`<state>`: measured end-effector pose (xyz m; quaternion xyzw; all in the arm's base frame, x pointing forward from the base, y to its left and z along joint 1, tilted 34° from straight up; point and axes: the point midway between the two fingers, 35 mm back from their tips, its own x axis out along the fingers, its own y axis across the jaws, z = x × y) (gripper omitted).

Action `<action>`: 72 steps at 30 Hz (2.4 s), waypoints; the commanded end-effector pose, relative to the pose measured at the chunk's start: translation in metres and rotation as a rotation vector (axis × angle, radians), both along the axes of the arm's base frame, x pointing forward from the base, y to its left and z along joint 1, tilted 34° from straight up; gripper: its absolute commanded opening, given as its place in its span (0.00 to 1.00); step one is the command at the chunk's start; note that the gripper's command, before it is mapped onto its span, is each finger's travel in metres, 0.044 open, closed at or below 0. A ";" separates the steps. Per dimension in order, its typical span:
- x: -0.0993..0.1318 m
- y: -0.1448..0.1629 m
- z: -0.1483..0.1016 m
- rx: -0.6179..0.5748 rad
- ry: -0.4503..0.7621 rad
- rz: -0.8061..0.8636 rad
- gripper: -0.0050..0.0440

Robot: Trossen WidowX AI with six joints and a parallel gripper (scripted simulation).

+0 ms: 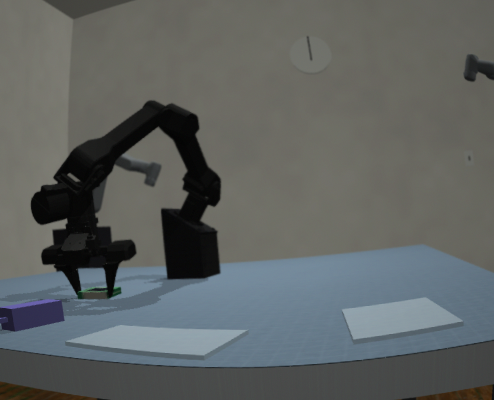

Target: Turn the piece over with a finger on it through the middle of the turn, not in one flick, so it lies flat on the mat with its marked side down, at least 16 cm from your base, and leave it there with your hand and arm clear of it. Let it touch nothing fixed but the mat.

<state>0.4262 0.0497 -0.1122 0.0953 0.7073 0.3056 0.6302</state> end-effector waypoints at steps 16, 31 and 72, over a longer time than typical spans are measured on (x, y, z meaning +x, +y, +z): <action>0.000 -0.025 0.030 -0.015 0.005 -0.002 0.10; 0.000 -0.025 0.030 -0.015 0.005 -0.002 0.10; -0.003 -0.074 0.077 -0.024 0.184 -0.275 0.10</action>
